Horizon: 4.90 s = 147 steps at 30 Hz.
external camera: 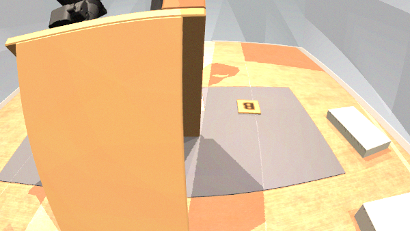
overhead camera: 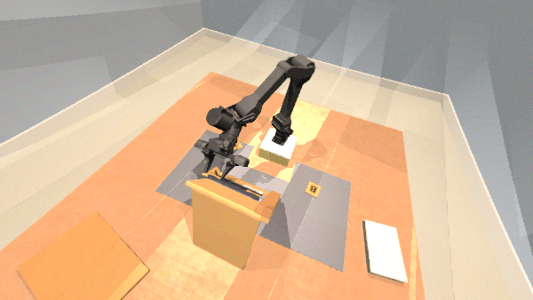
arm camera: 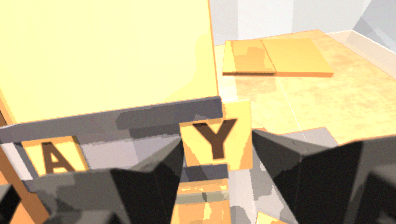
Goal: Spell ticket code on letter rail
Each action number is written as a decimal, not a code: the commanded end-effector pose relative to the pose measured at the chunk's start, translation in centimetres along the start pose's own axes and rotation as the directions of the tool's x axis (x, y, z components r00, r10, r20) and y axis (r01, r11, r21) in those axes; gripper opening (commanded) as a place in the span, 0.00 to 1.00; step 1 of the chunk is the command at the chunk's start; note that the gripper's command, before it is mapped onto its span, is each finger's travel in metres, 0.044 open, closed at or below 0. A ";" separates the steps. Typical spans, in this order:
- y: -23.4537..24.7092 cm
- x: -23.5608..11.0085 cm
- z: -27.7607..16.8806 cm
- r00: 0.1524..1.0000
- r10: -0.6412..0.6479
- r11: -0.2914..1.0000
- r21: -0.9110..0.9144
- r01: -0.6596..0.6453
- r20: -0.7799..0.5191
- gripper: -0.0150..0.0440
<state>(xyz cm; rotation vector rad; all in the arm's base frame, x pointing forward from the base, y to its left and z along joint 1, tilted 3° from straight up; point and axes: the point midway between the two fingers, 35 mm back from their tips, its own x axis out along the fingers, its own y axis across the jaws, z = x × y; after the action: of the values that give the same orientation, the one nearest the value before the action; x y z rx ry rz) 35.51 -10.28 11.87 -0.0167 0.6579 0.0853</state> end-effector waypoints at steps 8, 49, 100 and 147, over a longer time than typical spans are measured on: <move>0.5 -0.1 0.1 1.000 -0.007 1.000 0.001 0.007 0.005 0.25; 2.8 -0.1 0.1 1.000 -0.006 1.000 0.003 0.006 0.005 0.25; 6.0 0.0 0.2 1.000 -0.004 1.000 0.006 0.004 0.005 0.25; 8.7 0.0 0.2 1.000 -0.002 1.000 0.008 0.002 0.005 0.25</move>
<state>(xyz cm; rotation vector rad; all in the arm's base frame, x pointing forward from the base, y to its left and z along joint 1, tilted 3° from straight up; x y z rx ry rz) 34.88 -1.75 11.96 -0.0102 0.6585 0.0879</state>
